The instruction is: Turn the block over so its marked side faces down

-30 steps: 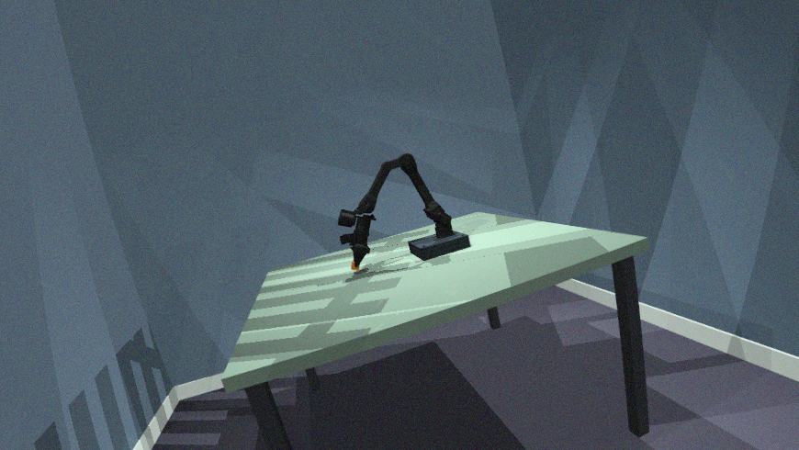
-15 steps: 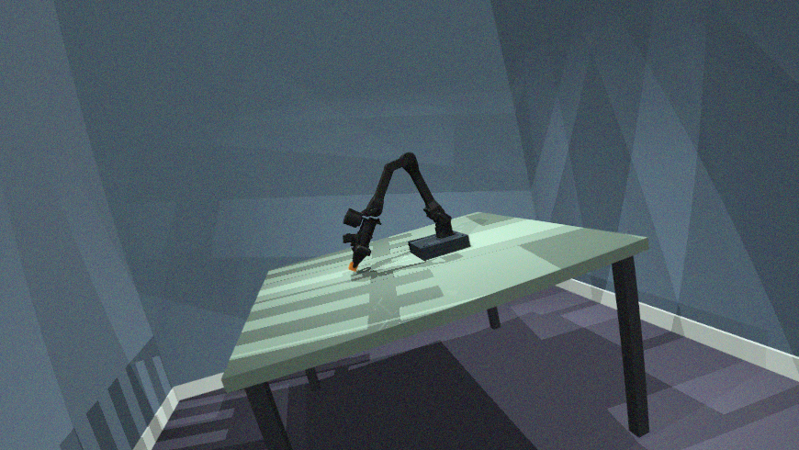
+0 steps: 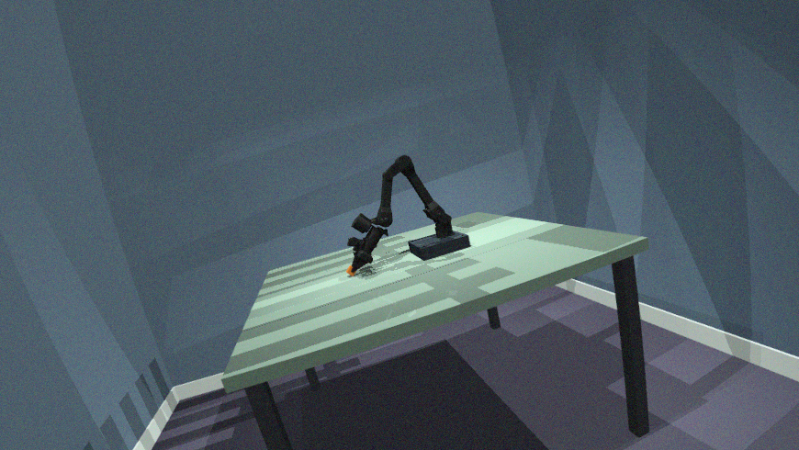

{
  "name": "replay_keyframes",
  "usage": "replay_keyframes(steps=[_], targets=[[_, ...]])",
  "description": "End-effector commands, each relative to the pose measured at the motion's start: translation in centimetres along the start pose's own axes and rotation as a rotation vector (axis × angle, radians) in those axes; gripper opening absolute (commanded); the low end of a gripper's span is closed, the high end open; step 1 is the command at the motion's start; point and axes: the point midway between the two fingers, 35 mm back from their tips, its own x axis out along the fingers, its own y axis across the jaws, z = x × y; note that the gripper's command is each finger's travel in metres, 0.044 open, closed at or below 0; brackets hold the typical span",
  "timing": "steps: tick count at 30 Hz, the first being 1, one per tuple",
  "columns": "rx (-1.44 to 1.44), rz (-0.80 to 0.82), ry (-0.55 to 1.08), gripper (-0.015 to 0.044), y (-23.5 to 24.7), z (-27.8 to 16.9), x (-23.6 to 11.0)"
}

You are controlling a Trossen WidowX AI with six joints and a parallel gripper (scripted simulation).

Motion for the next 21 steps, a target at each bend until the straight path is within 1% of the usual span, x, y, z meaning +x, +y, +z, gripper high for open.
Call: replay_keyframes(steps=[1, 11, 21], targets=[[-0.002, -0.003, -0.056, 0.0, 0.0, -0.8, 0.0], [-0.001, -0.004, -0.205, 0.0, -0.1, -1.3, -0.9], [-0.001, -0.004, -0.241, 0.0, -0.1, -1.3, -1.1]])
